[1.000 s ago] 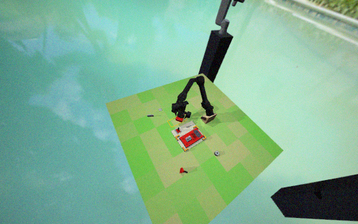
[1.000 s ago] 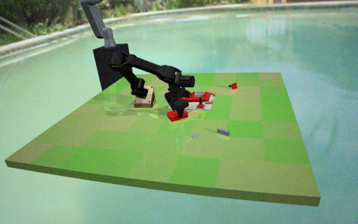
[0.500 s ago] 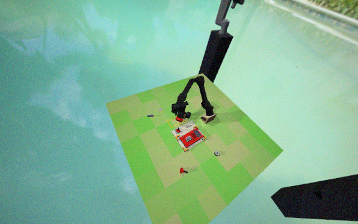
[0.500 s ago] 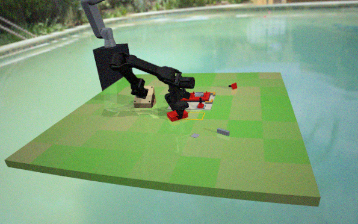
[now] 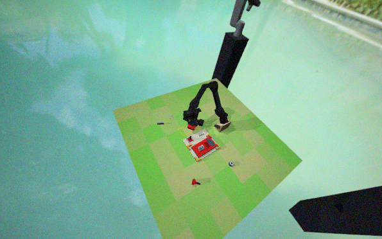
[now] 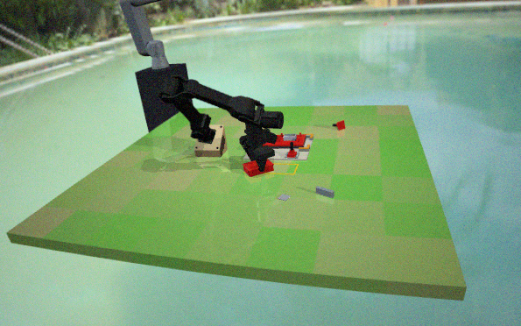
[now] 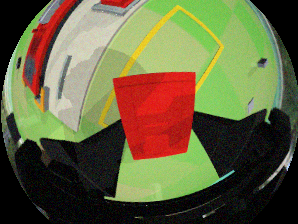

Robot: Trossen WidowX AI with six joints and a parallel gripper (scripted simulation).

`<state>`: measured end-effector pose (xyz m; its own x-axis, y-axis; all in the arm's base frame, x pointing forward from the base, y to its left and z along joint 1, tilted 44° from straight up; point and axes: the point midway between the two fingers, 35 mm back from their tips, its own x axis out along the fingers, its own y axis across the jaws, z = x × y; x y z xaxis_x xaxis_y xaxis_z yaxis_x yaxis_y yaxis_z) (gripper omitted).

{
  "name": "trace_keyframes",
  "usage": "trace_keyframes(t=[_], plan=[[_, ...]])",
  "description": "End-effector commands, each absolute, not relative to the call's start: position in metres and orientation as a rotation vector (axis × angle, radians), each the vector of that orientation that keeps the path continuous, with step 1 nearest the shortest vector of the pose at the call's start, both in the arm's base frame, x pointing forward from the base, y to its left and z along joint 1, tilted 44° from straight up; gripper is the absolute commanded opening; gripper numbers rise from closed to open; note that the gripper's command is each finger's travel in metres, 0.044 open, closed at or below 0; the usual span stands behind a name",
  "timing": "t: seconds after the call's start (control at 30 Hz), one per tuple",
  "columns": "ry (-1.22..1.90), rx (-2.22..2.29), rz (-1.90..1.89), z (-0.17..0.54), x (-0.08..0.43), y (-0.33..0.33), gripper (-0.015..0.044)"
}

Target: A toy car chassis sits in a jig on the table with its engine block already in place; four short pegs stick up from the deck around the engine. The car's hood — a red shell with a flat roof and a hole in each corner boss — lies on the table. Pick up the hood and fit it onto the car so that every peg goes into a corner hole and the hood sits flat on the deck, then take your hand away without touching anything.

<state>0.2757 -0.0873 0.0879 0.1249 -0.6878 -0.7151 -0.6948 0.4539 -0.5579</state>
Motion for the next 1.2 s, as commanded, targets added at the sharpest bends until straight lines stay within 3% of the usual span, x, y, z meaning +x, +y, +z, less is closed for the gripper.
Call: trace_keyframes(t=[0.0, 0.17, 1.17], plan=[[1.571, -1.242, 0.005, 0.091, 0.276, -0.085, 0.0117], [1.571, -1.242, 0.006, 0.099, 0.274, -0.076, 0.0000], [1.569, -1.240, 0.004, 0.154, 0.267, -0.021, 0.0000]])
